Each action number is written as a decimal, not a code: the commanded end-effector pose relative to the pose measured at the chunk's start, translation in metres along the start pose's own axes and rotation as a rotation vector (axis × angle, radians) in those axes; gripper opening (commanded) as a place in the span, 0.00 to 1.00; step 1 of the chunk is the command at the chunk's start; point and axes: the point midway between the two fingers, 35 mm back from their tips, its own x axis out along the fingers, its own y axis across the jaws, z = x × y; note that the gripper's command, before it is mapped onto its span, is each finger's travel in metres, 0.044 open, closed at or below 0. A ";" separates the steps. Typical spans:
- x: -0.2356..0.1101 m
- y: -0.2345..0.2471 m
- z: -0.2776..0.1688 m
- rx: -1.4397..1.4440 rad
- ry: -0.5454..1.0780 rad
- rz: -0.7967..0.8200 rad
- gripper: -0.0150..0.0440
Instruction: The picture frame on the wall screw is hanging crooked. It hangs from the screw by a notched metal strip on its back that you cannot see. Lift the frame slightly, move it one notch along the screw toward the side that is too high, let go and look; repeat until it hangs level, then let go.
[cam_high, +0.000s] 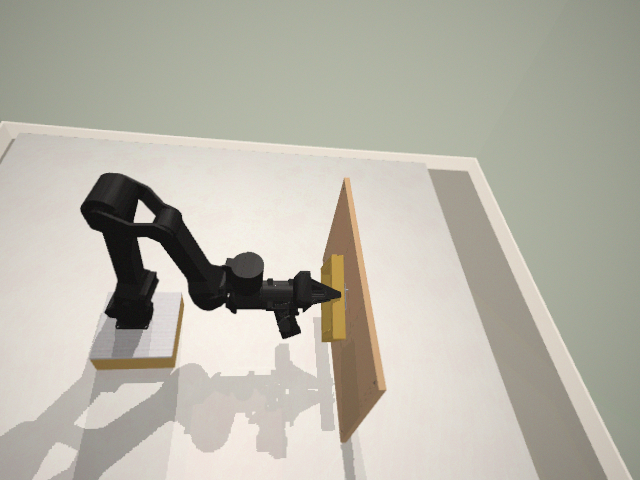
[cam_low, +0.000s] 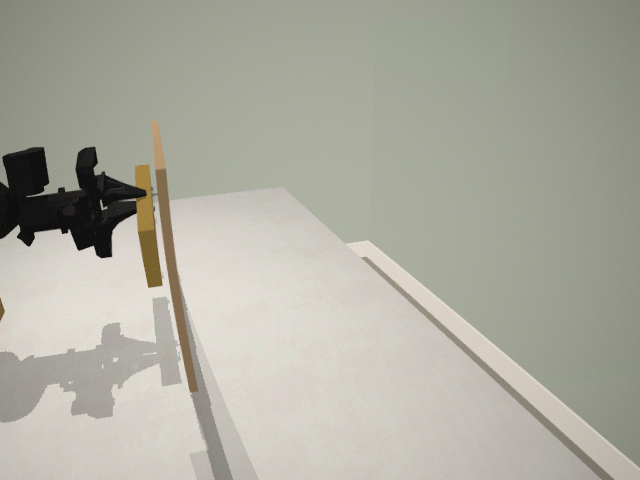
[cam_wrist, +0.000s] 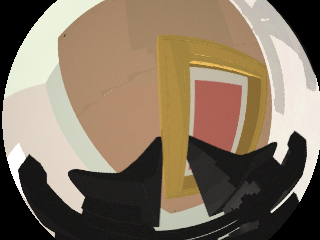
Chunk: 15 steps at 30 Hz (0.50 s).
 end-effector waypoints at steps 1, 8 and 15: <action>0.000 0.000 0.000 -0.004 0.000 0.000 0.25; 0.000 0.000 0.000 -0.068 0.000 0.000 0.25; 0.000 0.001 0.000 -0.108 -0.001 0.000 0.25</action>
